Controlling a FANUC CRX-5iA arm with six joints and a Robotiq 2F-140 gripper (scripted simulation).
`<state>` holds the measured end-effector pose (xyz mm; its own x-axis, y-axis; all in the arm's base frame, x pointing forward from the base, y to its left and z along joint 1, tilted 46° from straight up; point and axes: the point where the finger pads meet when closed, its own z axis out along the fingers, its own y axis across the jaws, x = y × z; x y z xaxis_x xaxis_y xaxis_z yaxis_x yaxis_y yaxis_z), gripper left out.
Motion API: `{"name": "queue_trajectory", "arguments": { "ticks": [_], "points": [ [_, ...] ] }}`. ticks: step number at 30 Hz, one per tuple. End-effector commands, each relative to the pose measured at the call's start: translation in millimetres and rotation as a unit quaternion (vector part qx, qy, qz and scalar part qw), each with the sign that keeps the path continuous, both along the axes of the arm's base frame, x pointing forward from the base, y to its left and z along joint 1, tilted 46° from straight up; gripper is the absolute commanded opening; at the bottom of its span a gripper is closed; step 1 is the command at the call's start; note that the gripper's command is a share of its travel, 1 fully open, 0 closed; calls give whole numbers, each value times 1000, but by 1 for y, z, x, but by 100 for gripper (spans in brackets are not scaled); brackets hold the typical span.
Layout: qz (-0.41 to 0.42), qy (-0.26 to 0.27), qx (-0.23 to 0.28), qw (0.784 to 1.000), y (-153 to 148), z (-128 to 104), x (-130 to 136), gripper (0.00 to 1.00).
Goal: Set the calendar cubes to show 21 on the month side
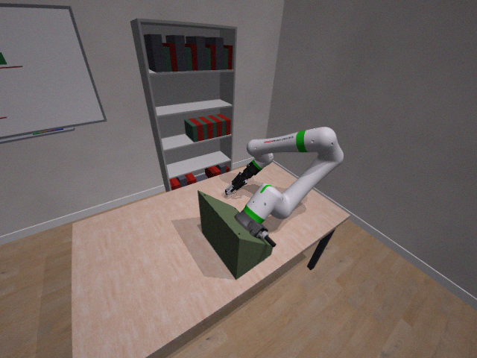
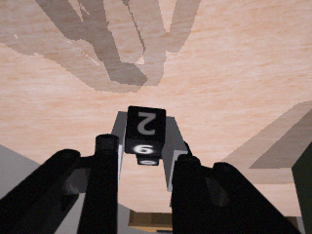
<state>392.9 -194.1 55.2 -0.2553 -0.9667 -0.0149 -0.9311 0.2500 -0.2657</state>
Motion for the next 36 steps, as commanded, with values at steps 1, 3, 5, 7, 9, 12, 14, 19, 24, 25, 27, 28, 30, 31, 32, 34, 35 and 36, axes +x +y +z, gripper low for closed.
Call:
{"name": "queue_trajectory", "arguments": {
  "ticks": [1, 3, 5, 7, 9, 12, 14, 19, 24, 25, 27, 28, 30, 31, 32, 34, 35, 36],
  "points": [
    [0, 0, 0, 1000, -4, -4, 0, 16],
    [0, 0, 0, 1000, -4, -4, 0, 16],
    [0, 0, 0, 1000, -7, -6, 0, 16],
    [0, 0, 0, 1000, -9, -9, 0, 16],
    [0, 0, 0, 1000, -12, -11, 0, 16],
    [0, 0, 0, 1000, -15, -15, 0, 16],
    [0, 0, 0, 1000, -18, -17, 0, 16],
    [0, 0, 0, 1000, -21, -21, 0, 16],
    [0, 0, 0, 1000, -24, -23, 0, 16],
    [0, 0, 0, 1000, -25, -24, 0, 16],
    [0, 0, 0, 1000, -26, -25, 0, 16],
    [0, 0, 0, 1000, -26, -25, 0, 16],
    [0, 0, 0, 1000, -27, -26, 0, 16],
    [0, 0, 0, 1000, -27, -26, 0, 16],
    [0, 0, 0, 1000, -27, -26, 0, 16],
    [0, 0, 0, 1000, -27, -26, 0, 16],
    [0, 0, 0, 1000, -27, -26, 0, 16],
    [0, 0, 0, 1000, -27, -26, 0, 16]
  ]
}}
